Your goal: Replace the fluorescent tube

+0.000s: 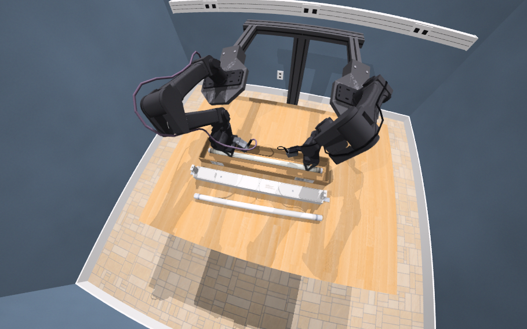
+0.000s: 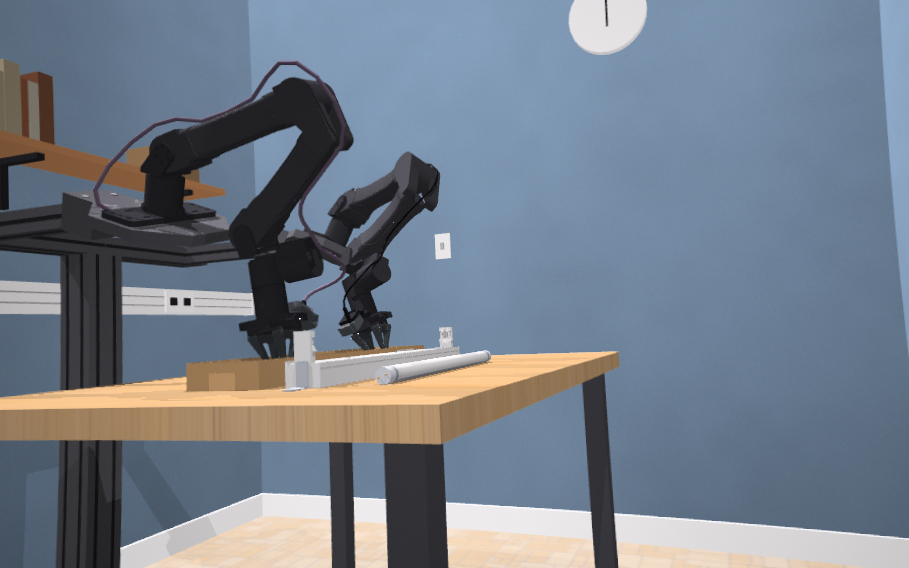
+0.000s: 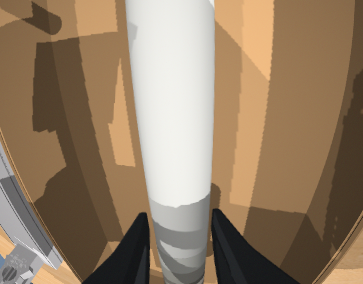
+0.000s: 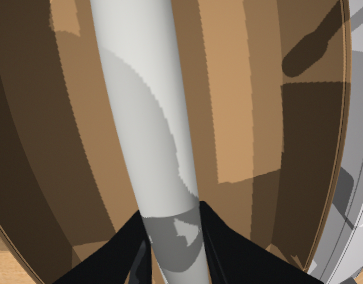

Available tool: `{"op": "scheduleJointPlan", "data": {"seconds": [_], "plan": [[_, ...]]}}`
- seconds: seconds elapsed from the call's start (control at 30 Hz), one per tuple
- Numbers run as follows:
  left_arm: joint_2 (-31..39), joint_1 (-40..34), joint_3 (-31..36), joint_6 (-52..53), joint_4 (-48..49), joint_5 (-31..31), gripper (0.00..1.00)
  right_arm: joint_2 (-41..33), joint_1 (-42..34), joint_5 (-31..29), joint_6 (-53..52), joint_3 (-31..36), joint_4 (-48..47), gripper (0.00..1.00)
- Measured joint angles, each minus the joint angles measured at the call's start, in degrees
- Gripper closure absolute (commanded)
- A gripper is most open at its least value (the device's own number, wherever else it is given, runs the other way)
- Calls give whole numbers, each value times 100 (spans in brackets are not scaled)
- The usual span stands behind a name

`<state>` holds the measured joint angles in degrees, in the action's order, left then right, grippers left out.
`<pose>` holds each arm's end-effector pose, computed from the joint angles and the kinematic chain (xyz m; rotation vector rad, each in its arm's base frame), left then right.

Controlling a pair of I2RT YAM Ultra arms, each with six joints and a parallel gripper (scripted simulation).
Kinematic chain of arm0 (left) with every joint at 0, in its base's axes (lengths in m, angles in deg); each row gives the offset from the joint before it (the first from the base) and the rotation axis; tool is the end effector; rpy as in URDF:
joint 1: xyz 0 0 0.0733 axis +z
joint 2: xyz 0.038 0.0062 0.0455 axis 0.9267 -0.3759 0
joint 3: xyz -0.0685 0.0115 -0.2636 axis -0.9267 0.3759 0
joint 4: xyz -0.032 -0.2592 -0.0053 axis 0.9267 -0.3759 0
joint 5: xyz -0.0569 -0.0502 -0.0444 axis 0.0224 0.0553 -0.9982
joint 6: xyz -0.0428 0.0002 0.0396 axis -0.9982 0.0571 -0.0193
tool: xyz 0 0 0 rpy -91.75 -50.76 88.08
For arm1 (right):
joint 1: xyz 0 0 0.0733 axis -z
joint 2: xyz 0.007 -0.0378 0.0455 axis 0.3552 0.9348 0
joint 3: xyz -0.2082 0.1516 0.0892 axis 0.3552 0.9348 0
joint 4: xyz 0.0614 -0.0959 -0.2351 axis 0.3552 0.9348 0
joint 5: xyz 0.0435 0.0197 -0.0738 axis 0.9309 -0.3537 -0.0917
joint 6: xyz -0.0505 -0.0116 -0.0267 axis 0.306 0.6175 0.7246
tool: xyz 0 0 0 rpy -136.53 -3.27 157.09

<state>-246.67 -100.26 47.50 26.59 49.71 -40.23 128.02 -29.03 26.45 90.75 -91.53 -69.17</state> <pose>0.1988 -0.0991 -0.1162 1.9560 1.8490 0.9235 0.2270 0.0215 -0.0820 -2.0571 1.9885 -0.7721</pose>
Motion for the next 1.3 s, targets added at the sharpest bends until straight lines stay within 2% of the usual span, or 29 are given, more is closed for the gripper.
{"op": "scheduleJointPlan", "data": {"seconds": [0.33,0.37,1.07,1.3], "plan": [[0,0,0,0,0,0,68,0,0,-2,0,0,0,89],[0,0,0,0,0,0,68,0,0,-2,0,0,0,68],[7,-4,9,-20,-4,11,68,-11,-2,-7,-11,11,2,68],[448,-369,479,-334,-151,170,68,-599,-192,-101,-168,476,144,68]]}}
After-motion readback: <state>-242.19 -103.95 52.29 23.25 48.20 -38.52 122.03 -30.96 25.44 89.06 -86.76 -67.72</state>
